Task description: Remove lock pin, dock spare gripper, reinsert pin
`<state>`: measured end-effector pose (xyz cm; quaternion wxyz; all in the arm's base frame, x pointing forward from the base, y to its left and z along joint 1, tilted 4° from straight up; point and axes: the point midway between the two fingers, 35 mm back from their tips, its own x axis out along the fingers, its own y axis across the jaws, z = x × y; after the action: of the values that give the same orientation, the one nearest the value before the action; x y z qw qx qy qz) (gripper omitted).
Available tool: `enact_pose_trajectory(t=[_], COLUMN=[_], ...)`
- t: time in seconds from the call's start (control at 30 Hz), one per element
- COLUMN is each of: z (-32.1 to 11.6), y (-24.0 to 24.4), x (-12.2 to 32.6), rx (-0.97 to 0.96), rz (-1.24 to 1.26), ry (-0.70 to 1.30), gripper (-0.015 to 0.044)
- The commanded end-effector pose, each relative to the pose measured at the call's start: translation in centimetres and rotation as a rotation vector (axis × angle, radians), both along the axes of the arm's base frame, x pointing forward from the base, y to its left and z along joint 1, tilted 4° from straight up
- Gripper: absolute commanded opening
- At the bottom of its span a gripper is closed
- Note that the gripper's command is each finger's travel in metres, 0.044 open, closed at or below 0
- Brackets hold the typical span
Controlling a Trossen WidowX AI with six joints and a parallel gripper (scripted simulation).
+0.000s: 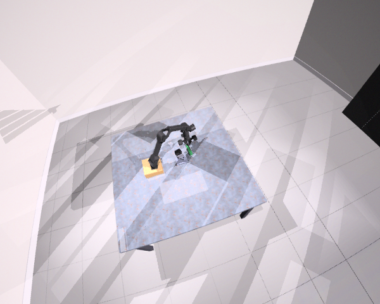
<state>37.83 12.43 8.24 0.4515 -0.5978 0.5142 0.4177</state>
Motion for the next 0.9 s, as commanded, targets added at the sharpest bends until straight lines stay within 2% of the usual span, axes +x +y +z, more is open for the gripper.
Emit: enact_pose_trajectory(t=[0.0,0.43,0.87], z=[1.2,0.7,1.4], y=[-0.1,0.0,0.9], x=[-0.2,-0.1,-3.9], rx=[-0.003,0.002,0.008], rz=[-0.003,-0.017,-0.037], ry=[-0.002,-0.003,0.001], gripper=[0.0000,0.0007,0.0000])
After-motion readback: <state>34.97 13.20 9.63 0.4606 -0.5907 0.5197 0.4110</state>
